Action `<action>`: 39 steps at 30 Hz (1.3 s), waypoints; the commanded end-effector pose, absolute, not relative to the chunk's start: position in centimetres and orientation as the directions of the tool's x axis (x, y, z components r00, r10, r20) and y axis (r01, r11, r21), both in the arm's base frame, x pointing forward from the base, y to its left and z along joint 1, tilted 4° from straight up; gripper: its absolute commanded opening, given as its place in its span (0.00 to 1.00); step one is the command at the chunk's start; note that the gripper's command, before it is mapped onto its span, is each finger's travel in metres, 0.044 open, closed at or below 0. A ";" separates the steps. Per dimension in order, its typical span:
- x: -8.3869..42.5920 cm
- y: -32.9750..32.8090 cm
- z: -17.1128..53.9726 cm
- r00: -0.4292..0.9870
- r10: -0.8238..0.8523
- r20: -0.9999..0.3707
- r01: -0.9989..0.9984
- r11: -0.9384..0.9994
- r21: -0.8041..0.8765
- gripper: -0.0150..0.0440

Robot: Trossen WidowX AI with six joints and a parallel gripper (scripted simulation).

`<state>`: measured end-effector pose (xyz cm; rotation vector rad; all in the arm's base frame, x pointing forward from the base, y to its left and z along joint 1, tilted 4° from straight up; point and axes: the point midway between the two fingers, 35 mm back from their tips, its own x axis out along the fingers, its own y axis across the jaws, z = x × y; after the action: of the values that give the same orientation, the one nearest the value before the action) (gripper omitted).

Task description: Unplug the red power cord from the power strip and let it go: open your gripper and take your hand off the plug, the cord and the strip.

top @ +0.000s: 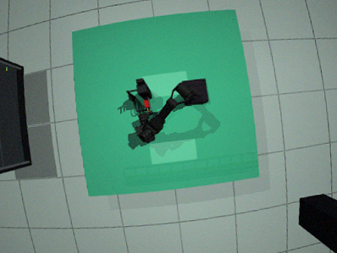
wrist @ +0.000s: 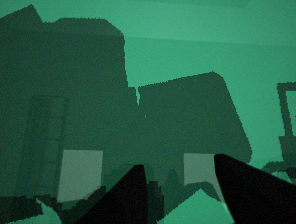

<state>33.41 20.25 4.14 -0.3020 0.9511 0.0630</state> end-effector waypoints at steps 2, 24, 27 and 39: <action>32.6 15.7 9.5 0.322 -0.081 -0.943 -0.792 0.523 -0.316 0.53; 28.8 11.0 14.8 0.035 -0.063 -0.997 -0.995 -0.099 -0.029 0.53; 28.8 11.0 14.8 0.035 -0.063 -0.997 -0.995 -0.099 -0.029 0.53; 29.0 10.0 14.8 0.035 -0.064 -0.997 -0.995 -0.099 -0.029 0.53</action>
<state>28.98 10.43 14.74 -1.3465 1.1884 1.2208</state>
